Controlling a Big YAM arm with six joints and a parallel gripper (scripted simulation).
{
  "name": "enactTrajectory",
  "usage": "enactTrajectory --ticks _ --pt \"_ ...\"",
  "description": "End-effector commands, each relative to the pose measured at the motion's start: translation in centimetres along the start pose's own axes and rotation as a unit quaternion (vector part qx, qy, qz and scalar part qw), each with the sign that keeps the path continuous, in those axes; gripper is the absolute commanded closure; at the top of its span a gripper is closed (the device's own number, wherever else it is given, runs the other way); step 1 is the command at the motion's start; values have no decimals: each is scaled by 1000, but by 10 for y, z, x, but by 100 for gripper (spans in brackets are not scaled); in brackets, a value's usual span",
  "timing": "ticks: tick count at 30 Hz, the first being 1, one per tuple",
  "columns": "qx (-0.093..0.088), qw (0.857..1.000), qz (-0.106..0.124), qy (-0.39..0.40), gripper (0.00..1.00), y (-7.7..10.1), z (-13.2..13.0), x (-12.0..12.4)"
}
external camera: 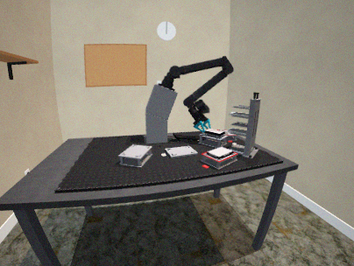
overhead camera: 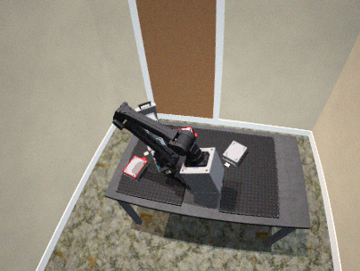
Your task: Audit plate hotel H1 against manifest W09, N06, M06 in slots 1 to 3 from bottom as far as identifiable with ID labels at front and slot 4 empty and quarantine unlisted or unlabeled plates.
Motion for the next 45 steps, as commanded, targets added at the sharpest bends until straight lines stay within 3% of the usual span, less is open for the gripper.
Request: enactTrajectory --ticks 1,28,45 --pt "-10 1000 -9 -8 14 -1 4 0" --pt "-11 1000 -9 -8 14 -9 3 8" --pt "1 1000 -2 -1 14 -6 -3 10"
Point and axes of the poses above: the point where the finger pads meet when closed, its own y axis back along the fingers, its own z axis across the jaws, x = y × z, the point moved 10 cm from there along y, back along the fingers, and after that the axes turned 13 degrees about -y, right-handed, at the moved point
